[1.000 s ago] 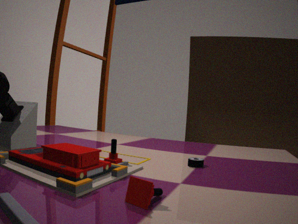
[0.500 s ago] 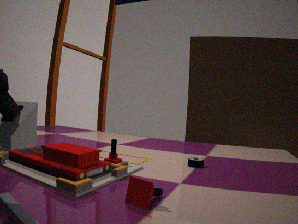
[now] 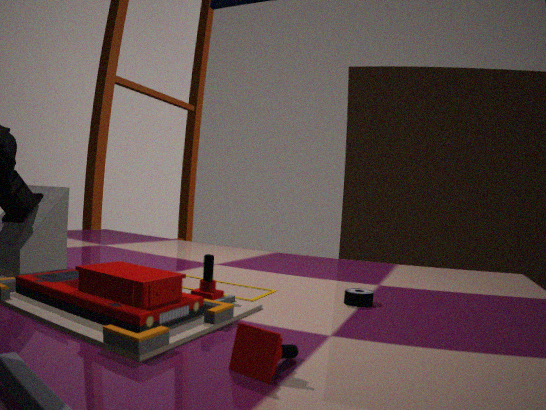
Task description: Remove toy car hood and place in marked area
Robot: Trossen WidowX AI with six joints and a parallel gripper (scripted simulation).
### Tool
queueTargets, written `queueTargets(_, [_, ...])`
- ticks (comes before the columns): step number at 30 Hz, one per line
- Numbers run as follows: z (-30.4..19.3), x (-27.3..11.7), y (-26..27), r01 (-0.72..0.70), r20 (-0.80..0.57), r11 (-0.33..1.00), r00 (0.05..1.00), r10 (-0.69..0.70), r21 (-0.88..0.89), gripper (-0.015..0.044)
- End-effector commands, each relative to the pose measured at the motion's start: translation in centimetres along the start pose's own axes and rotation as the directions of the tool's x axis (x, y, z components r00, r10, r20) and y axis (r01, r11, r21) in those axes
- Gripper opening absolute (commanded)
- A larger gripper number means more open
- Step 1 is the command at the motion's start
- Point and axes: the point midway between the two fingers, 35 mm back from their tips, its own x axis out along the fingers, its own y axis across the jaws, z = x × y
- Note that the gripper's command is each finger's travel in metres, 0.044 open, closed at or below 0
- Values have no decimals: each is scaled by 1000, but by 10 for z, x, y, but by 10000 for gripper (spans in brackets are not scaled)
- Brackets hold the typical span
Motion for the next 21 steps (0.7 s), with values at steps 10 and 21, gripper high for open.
queueTargets(10, [89, -4, -118, 450, 321, 875, 868, -379, -182, 440])
queueTargets(21, [161, -54, -210, 834, 544, 501, 537, -644, -231, 440])
